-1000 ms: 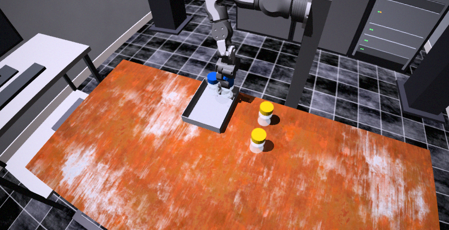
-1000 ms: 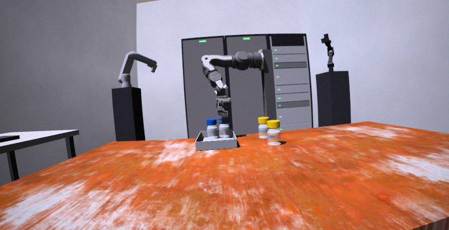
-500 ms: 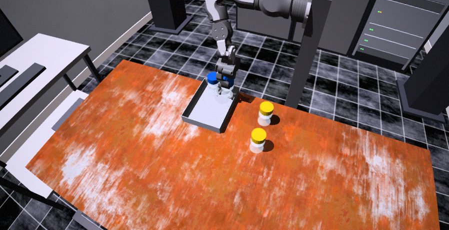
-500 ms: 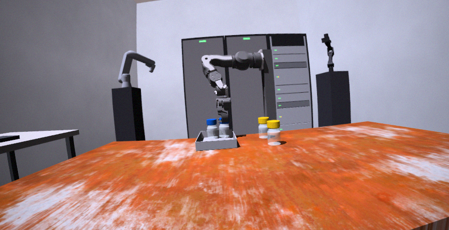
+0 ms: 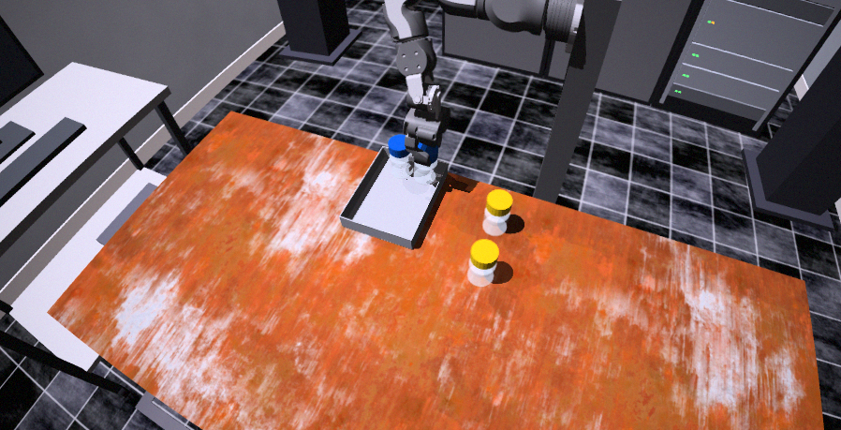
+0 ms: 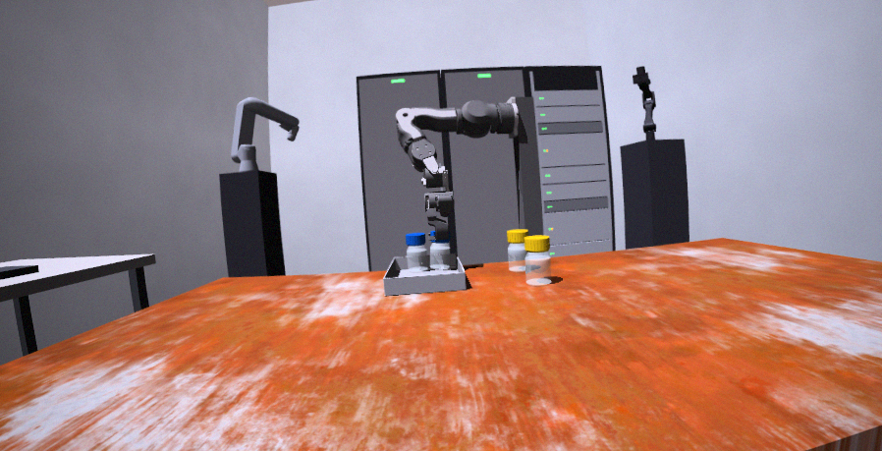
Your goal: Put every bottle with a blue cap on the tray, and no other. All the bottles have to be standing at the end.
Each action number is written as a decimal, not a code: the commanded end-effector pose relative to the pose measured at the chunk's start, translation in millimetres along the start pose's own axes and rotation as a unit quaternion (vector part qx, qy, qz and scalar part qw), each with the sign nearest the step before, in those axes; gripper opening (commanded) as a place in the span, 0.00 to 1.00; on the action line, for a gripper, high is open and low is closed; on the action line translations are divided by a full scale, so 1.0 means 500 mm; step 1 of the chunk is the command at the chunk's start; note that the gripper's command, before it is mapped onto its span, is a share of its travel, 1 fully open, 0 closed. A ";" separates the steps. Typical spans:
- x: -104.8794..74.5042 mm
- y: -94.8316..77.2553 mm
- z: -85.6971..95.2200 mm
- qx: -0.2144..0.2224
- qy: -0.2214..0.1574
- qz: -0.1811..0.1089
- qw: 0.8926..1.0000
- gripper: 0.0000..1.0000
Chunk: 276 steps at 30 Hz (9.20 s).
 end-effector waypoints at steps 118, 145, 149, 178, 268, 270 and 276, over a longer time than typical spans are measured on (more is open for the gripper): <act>0.000 -0.006 0.000 -0.001 -0.010 0.038 0.999 0.00; 0.005 -0.006 0.000 0.000 -0.011 0.039 0.999 0.00; 0.005 -0.006 0.000 0.000 -0.011 0.039 0.999 0.00; 0.004 -0.010 -0.001 0.000 -0.011 0.039 0.999 0.00; 0.005 -0.012 -0.002 0.000 -0.010 0.038 0.999 0.52; 0.005 -0.012 -0.002 0.000 -0.010 0.038 0.999 0.52; 0.005 -0.012 -0.002 0.000 -0.010 0.038 0.999 0.52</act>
Point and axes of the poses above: the point where the finger pads meet when closed, its own x axis out along the fingers, its own z axis across the jaws, y = z × x, the point moved 4 cm from there along -x, back along the fingers, and after that the axes turned 13 degrees about -x, right-handed, at the moved point
